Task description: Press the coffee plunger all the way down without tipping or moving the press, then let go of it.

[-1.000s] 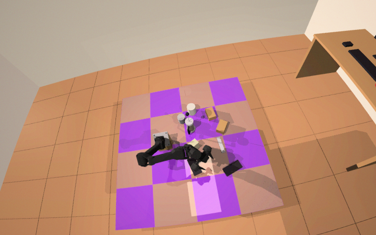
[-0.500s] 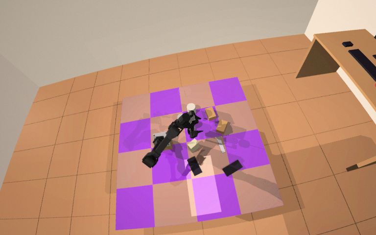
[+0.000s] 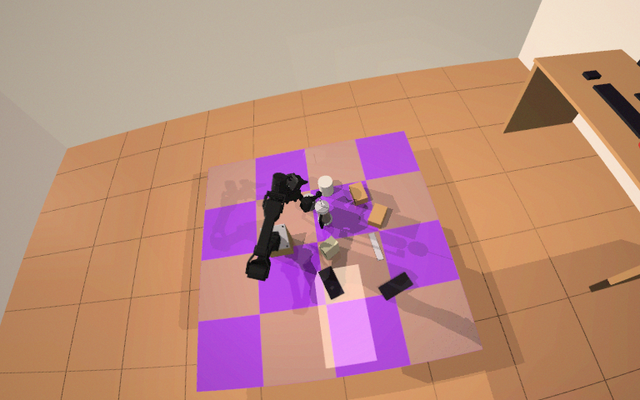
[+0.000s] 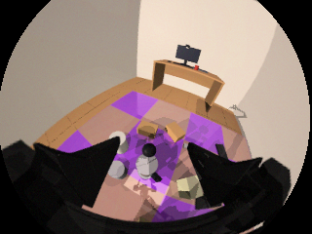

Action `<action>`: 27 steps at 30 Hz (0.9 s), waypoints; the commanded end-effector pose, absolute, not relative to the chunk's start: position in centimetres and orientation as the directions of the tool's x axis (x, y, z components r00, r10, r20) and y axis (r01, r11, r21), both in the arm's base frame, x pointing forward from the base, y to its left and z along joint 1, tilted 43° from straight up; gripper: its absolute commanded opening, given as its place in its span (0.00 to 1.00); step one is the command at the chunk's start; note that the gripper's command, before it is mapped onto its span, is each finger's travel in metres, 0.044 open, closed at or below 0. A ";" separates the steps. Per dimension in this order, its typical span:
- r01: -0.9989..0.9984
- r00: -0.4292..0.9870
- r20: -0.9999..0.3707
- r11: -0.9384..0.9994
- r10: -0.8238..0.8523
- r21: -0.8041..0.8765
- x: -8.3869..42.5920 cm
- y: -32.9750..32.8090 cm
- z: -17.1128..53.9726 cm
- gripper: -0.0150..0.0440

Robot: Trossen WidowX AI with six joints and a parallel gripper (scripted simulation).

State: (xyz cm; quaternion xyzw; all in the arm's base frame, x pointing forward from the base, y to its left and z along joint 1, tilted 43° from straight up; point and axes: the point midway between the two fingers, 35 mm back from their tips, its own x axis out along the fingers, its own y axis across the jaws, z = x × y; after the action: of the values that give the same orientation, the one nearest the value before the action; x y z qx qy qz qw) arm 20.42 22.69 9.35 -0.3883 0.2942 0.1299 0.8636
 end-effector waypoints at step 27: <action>-0.456 0.791 -0.612 0.651 -0.016 -0.606 22.3 19.4 3.7 1.00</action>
State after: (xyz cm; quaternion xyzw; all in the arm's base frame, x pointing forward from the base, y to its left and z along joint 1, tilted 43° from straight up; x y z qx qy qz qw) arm 21.96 19.71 4.30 -0.3932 0.2932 0.1282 0.8620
